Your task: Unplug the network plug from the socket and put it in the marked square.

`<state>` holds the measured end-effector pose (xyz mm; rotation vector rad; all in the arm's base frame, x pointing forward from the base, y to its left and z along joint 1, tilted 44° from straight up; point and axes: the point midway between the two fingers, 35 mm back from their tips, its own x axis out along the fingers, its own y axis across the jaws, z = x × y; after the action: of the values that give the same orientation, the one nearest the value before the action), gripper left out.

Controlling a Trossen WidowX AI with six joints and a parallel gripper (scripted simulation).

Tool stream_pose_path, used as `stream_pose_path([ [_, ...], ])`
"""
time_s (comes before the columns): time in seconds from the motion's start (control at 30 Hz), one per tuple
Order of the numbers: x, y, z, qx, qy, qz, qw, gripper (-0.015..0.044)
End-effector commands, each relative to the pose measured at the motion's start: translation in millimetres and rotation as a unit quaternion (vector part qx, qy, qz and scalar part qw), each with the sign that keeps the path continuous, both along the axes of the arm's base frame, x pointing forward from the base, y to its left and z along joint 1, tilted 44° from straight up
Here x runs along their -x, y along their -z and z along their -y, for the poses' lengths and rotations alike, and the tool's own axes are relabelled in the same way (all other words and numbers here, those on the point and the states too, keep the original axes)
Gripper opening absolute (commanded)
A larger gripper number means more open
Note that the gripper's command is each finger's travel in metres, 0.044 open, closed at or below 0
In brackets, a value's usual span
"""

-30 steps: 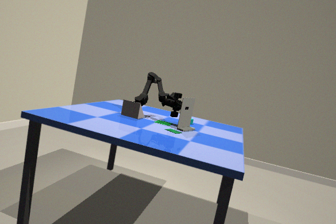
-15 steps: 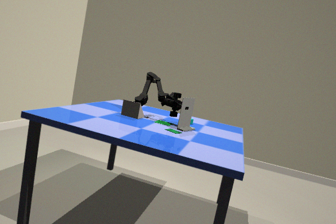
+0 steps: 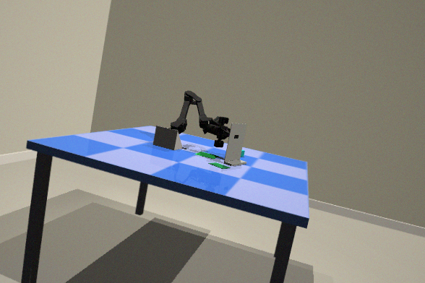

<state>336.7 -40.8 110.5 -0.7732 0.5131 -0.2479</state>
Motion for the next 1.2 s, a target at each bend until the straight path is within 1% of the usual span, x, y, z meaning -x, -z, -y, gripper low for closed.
stream_pose_path([
  [0.0, 2.0, -0.6, 0.5, -0.001, 0.004, 0.001, 1.000, 0.0000],
  [1.17, 15.2, -4.4, -4.2, -0.002, 0.004, 0.001, 1.000, 0.0000],
])
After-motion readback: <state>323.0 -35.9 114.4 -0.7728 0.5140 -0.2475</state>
